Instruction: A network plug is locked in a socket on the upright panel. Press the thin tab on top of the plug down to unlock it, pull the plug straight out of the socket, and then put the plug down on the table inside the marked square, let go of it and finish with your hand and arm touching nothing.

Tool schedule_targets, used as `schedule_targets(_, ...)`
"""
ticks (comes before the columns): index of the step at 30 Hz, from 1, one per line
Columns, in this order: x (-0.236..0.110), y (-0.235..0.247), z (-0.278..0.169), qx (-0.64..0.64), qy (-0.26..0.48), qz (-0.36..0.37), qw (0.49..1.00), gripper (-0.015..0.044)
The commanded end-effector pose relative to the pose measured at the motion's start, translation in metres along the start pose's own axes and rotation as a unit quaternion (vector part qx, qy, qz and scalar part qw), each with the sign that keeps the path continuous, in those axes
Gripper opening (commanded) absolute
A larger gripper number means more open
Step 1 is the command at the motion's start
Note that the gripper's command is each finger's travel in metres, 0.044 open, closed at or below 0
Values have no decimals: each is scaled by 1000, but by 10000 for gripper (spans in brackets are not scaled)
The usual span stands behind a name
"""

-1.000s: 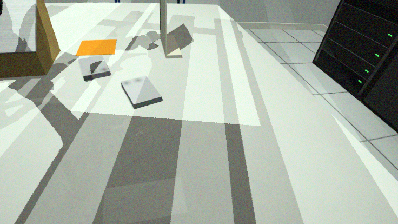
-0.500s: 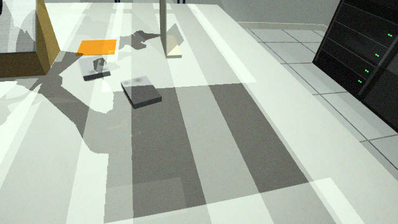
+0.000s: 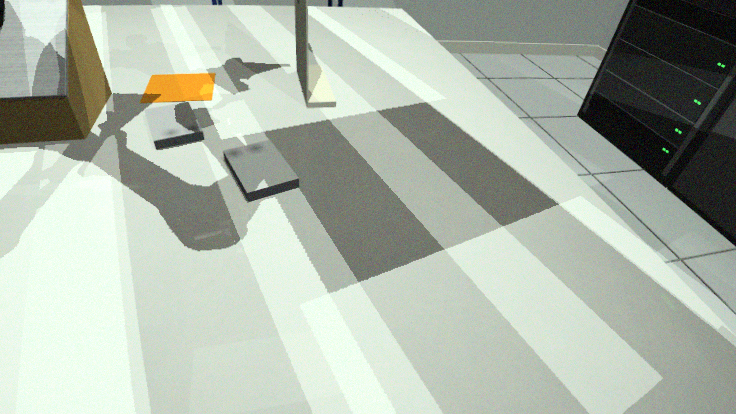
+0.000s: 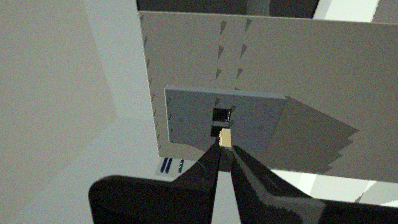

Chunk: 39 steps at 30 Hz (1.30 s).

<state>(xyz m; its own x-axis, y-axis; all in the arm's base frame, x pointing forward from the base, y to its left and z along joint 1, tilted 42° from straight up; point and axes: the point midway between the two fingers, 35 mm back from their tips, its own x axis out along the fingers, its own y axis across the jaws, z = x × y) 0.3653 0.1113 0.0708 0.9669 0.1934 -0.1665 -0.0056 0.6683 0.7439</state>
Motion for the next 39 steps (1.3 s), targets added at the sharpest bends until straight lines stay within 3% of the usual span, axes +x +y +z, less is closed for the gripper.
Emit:
schedule_targets(1,-4,-2,-1,2,0,-3,1000,0)
schedule_targets(39,-21,8,-7,0,1,-1,1000,0)
